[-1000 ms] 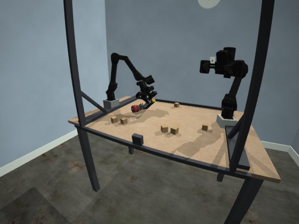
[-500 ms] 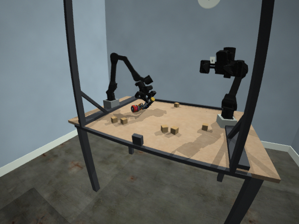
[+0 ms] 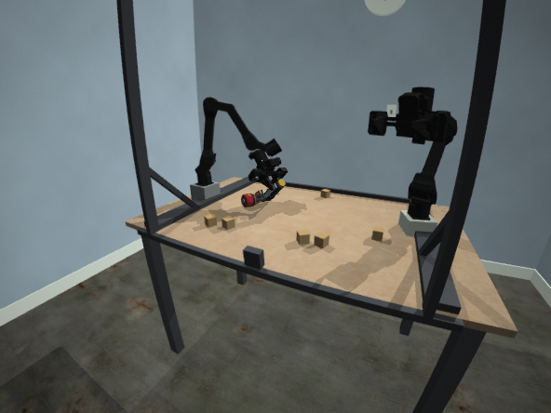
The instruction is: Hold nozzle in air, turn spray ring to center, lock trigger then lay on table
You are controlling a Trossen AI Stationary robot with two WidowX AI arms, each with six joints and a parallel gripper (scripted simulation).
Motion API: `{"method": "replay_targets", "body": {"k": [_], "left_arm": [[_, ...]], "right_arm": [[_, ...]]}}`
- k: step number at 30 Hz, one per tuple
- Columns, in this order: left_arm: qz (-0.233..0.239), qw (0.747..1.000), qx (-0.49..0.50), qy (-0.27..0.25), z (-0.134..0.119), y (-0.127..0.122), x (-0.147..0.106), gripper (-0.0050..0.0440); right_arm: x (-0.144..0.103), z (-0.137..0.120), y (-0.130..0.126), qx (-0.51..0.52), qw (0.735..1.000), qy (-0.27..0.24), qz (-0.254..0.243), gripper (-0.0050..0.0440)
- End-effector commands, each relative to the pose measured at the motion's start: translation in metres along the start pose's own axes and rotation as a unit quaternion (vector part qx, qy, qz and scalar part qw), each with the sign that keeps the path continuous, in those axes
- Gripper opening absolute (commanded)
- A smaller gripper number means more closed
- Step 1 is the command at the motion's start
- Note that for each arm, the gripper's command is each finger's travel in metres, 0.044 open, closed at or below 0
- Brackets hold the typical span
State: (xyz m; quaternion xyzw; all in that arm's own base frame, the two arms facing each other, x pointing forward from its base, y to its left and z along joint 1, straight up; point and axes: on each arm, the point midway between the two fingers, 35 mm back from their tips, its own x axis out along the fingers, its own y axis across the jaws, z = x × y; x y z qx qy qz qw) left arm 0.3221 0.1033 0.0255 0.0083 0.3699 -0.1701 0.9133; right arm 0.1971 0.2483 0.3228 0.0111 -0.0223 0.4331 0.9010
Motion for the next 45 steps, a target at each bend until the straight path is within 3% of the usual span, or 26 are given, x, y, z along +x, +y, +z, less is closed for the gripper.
{"method": "replay_targets", "body": {"k": [1, 16, 19, 25, 37, 45], "left_arm": [[0.004, 1.0, 0.006, -0.003, 0.003, 0.001, -0.002, 0.0165], [0.002, 0.995, 0.004, -0.096, -0.011, 0.0, -0.023, 0.0165], [0.003, 0.996, 0.005, -0.086, -0.009, 0.001, -0.02, 0.0165], [0.001, 0.991, 0.001, -0.136, -0.017, 0.0, -0.03, 0.0165], [0.002, 0.992, 0.002, -0.125, -0.015, 0.001, -0.027, 0.0165], [0.001, 0.982, -0.002, -0.189, -0.028, 0.0, -0.039, 0.0165]], "right_arm": [[-0.001, 0.009, 0.0, 0.002, 1.0, -0.011, -0.001, 0.0415], [-0.001, 0.009, 0.0, 0.002, 1.0, -0.011, -0.001, 0.0415], [-0.001, 0.009, 0.0, 0.002, 1.0, -0.011, -0.001, 0.0415], [-0.001, 0.009, 0.0, 0.002, 1.0, -0.011, -0.001, 0.0415], [-0.001, 0.009, 0.0, 0.002, 1.0, -0.011, -0.001, 0.0415], [-0.001, 0.009, 0.0, 0.002, 1.0, -0.011, -0.001, 0.0415]]}}
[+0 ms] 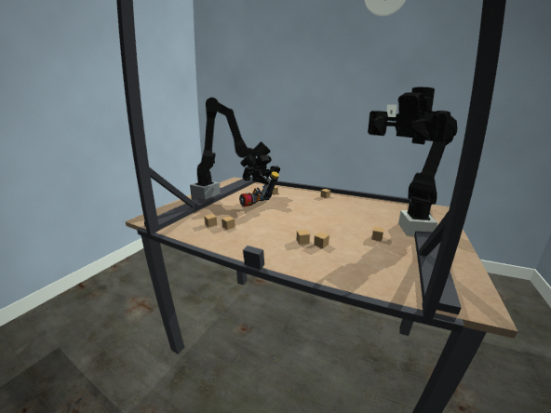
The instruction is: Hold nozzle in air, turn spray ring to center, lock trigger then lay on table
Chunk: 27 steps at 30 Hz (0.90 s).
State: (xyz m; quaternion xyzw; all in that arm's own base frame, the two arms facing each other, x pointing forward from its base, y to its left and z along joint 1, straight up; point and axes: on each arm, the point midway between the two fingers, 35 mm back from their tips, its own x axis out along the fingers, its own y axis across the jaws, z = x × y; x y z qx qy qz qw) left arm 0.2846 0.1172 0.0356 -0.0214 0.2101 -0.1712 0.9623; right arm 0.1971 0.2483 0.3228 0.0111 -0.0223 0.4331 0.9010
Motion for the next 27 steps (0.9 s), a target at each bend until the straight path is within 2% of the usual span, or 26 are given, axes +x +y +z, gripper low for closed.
{"method": "replay_targets", "body": {"k": [1, 5, 8, 9, 15, 17, 27], "left_arm": [[0.004, 1.0, -0.002, -0.026, -0.008, 0.0, -0.006, 0.0165], [0.005, 0.999, -0.004, -0.049, -0.011, 0.0, -0.011, 0.0165], [0.005, 0.999, -0.003, -0.039, -0.009, 0.001, -0.009, 0.0165], [0.004, 0.998, -0.004, -0.06, -0.013, -0.001, -0.013, 0.0165], [0.006, 0.995, -0.009, -0.096, -0.018, -0.002, -0.021, 0.0165], [0.007, 0.997, -0.007, -0.082, -0.017, 0.0, -0.017, 0.0165], [0.006, 0.997, -0.007, -0.082, -0.016, -0.001, -0.017, 0.0165]], "right_arm": [[-0.001, 0.009, 0.0, 0.002, 1.0, -0.011, -0.001, 0.0415], [-0.001, 0.009, 0.0, 0.002, 1.0, -0.011, -0.001, 0.0415], [-0.001, 0.009, 0.0, 0.002, 1.0, -0.011, -0.001, 0.0415], [-0.001, 0.009, 0.0, 0.002, 1.0, -0.011, -0.001, 0.0415], [-0.001, 0.009, 0.0, 0.002, 1.0, -0.011, -0.001, 0.0415], [-0.001, 0.009, 0.0, 0.002, 1.0, -0.011, -0.001, 0.0415], [-0.001, 0.009, 0.0, 0.002, 1.0, -0.011, -0.001, 0.0415]]}}
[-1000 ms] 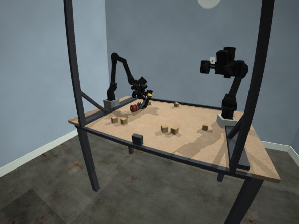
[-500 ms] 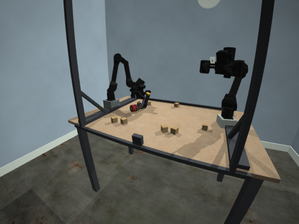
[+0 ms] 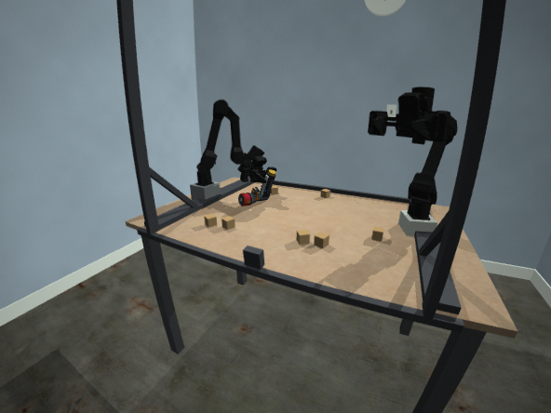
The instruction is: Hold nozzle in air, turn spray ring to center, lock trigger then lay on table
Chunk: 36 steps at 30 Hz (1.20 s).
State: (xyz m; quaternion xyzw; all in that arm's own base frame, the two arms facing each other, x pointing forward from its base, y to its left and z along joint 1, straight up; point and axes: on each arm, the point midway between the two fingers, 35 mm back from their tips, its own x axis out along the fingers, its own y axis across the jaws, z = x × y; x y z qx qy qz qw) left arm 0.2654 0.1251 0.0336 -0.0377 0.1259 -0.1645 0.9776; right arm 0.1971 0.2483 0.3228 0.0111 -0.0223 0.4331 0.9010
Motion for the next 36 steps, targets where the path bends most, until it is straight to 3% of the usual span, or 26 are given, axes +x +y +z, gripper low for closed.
{"method": "replay_targets", "body": {"k": [1, 36], "left_arm": [[0.003, 1.0, -0.004, 0.006, -0.007, -0.002, 0.0, 0.0165], [0.001, 1.0, 0.011, 0.014, -0.003, 0.003, -0.03, 0.0165]], "right_arm": [[-0.001, 0.009, 0.0, 0.002, 1.0, -0.011, -0.001, 0.0415], [-0.001, 0.009, 0.0, 0.002, 1.0, -0.011, -0.001, 0.0415]]}}
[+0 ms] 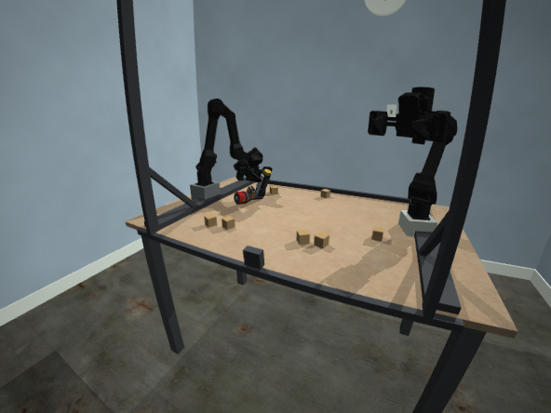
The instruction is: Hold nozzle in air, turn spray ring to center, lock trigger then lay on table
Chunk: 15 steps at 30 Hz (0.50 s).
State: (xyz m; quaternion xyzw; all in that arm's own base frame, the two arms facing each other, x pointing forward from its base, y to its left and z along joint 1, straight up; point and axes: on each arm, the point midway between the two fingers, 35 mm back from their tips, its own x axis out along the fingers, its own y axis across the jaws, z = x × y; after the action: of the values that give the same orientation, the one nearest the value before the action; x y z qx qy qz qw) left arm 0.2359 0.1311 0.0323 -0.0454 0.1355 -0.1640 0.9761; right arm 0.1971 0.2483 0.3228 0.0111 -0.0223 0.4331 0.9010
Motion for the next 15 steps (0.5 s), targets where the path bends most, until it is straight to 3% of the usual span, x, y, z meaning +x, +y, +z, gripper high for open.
{"method": "replay_targets", "body": {"k": [1, 15], "left_arm": [[0.001, 1.0, 0.021, 0.006, 0.0062, 0.0059, -0.0016, 0.0165], [0.001, 1.0, 0.02, 0.006, 0.008, 0.005, -0.0013, 0.0165]], "right_arm": [[-0.0009, 0.0091, -0.0003, 0.002, 1.0, -0.011, -0.001, 0.0415], [-0.0009, 0.0091, -0.0003, 0.002, 1.0, -0.011, -0.001, 0.0415]]}}
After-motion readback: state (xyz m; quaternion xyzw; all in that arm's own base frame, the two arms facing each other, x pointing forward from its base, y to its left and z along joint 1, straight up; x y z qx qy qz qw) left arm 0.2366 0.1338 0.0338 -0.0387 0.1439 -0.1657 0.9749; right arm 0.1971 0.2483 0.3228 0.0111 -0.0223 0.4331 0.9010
